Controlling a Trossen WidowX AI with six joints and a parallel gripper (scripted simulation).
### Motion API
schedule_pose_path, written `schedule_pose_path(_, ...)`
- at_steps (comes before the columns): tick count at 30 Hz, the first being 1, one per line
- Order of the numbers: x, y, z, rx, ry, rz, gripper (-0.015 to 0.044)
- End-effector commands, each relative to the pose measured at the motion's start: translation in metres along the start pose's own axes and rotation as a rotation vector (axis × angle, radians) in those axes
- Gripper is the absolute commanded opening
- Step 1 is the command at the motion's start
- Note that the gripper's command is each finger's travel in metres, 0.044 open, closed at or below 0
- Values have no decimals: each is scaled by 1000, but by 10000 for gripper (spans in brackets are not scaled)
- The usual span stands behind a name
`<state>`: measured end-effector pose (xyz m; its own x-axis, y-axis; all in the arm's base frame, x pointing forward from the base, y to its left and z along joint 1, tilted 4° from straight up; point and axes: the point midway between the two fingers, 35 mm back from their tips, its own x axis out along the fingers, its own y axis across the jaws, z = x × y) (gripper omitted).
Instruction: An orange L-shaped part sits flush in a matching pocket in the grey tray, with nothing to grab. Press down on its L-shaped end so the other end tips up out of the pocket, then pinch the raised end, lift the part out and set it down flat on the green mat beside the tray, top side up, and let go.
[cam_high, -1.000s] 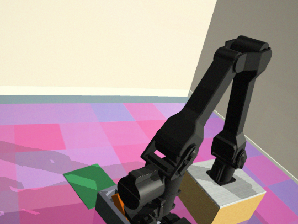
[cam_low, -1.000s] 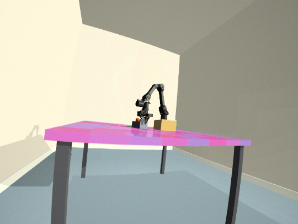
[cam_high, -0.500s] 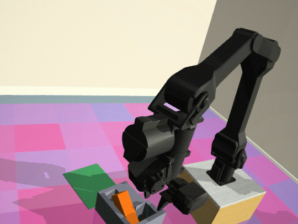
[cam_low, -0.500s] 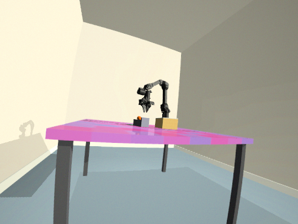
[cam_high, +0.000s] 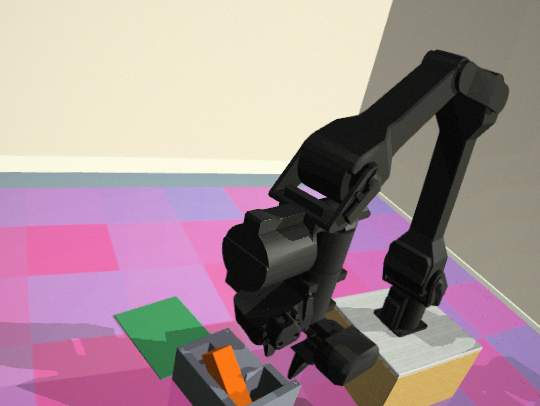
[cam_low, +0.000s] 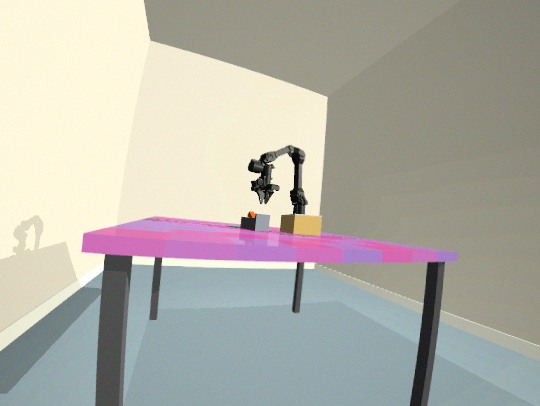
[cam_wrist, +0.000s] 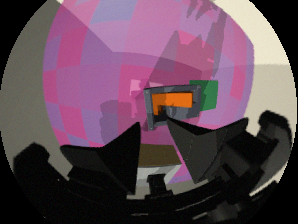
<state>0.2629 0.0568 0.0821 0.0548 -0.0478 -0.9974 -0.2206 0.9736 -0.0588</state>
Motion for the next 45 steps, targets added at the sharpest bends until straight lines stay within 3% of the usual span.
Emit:
schedule_pose_path(1,1,0,0,0,2,0,180)
schedule_pose_path(16,1,0,0,0,2,0,180)
schedule_pose_path(17,0,-1,0,20,2,0,206)
schedule_pose_path(20,0,-9,2,190,0,-1,280)
schedule_pose_path(32,-4,-74,12,1493,-15,-4,280)
schedule_pose_path(45,-3,-78,12,1567,-16,-4,280)
